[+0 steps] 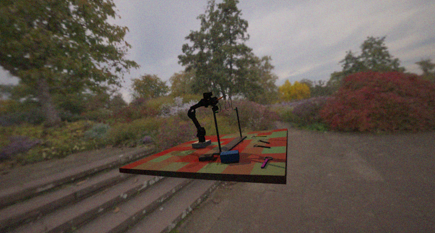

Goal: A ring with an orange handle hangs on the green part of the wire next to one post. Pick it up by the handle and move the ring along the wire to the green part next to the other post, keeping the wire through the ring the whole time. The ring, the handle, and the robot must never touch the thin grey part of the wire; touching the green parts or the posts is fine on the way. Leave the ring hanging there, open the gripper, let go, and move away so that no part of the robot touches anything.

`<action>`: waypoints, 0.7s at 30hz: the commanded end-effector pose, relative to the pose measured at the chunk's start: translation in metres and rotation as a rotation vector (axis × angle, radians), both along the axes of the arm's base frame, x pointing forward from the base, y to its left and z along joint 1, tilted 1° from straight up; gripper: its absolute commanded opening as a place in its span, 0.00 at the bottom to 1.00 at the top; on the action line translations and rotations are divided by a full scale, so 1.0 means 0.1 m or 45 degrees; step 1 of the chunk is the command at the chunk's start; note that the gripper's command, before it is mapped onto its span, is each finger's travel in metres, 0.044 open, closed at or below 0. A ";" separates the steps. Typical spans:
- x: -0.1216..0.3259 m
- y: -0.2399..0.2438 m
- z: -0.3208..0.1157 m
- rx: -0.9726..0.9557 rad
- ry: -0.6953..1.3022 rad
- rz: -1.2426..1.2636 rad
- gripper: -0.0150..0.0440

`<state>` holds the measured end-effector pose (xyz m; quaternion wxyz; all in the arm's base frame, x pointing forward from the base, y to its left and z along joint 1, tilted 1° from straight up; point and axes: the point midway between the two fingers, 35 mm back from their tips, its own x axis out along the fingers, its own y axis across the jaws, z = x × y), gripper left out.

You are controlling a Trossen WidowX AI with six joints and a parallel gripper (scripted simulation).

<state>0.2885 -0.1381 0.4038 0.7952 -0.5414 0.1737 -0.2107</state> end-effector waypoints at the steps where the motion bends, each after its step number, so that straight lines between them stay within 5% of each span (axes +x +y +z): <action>1: -0.01 -0.01 0.02 -0.062 0.000 -0.009 0.00; 21: -0.02 -0.03 0.10 -0.380 0.010 -0.019 0.00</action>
